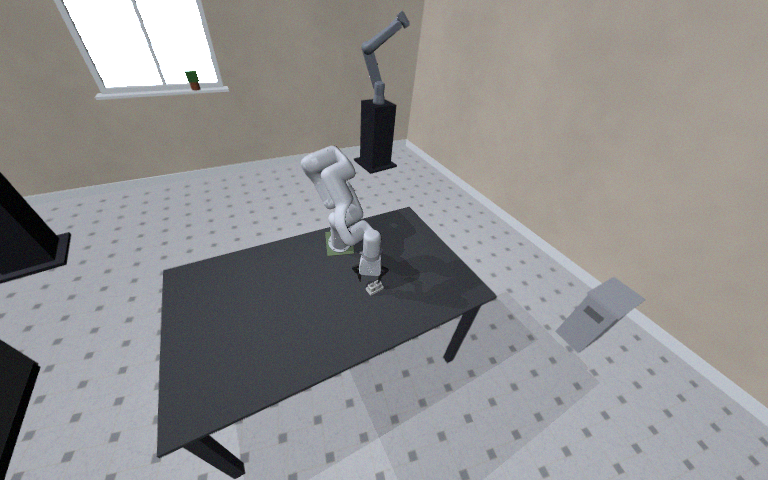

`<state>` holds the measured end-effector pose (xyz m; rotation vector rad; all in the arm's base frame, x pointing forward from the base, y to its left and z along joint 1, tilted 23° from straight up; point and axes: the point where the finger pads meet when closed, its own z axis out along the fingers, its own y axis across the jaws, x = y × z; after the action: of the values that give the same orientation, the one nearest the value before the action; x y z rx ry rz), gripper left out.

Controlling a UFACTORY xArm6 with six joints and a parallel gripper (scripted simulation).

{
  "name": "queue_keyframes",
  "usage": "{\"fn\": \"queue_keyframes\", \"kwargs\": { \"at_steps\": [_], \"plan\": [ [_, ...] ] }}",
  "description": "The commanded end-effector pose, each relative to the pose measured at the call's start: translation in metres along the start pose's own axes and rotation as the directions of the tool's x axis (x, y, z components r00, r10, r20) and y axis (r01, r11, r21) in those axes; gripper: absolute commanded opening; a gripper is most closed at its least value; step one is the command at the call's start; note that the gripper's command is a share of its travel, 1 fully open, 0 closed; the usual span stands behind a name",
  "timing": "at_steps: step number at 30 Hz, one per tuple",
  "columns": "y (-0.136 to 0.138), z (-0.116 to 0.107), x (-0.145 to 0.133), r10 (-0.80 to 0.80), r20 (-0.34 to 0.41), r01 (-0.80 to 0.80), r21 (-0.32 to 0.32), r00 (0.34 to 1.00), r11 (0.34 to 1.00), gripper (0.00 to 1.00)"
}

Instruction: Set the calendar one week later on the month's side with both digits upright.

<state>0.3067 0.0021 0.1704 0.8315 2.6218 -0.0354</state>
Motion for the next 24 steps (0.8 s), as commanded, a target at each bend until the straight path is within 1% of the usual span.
{"fn": "queue_keyframes", "kwargs": {
  "at_steps": [1,15,18,20,22,24],
  "plan": [
    [0.001,-0.001,-0.001,0.0,0.002,0.0,-0.002,1.0,1.0,1.0],
    [0.001,-0.001,-0.001,0.002,0.002,-0.002,-0.002,1.0,1.0,1.0],
    [0.003,-0.001,-0.001,0.054,0.002,-0.054,-0.002,0.999,0.999,1.0],
    [0.005,-0.001,0.0,0.122,0.002,-0.122,-0.002,0.993,0.993,1.0],
    [0.018,0.001,0.001,0.131,0.002,-0.131,-0.002,0.991,0.991,1.0],
    [0.025,0.001,0.002,0.131,0.002,-0.131,-0.002,0.991,0.991,1.0]
  ]
}}
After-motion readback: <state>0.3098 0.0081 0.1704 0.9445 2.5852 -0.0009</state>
